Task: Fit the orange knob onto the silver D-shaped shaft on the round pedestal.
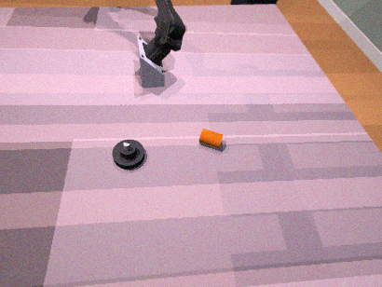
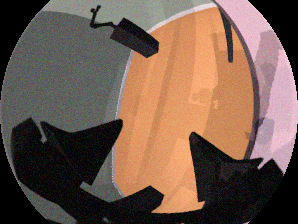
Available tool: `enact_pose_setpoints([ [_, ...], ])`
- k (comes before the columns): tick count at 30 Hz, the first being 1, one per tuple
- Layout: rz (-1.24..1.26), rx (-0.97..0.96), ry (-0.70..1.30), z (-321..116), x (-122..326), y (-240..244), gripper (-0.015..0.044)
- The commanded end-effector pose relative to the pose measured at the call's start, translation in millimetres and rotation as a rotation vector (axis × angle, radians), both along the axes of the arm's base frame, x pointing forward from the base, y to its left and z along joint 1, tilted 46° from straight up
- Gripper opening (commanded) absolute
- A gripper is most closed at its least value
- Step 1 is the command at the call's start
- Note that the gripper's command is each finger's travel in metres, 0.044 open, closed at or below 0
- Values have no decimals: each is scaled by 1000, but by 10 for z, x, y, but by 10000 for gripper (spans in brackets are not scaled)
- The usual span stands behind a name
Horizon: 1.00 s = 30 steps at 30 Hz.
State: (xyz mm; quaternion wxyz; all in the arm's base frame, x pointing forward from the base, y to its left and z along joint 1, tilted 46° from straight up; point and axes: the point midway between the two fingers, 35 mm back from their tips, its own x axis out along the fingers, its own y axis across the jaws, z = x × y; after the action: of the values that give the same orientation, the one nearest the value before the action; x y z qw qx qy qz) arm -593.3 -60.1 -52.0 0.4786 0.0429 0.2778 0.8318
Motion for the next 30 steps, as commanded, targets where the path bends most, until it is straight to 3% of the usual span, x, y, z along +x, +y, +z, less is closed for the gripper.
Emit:
enact_pose_setpoints([
  [1,13,1,-9,6,2,-52,426],
  [4,199,29,-136,80,90,-757,440],
  [7,280,46,-189,110,160,-1060,440],
  [14,640,151,-410,234,686,-2319,440],
  [22,1076,343,-645,358,1749,-3584,440],
  [30,1512,601,-836,458,3165,-4443,440],
])
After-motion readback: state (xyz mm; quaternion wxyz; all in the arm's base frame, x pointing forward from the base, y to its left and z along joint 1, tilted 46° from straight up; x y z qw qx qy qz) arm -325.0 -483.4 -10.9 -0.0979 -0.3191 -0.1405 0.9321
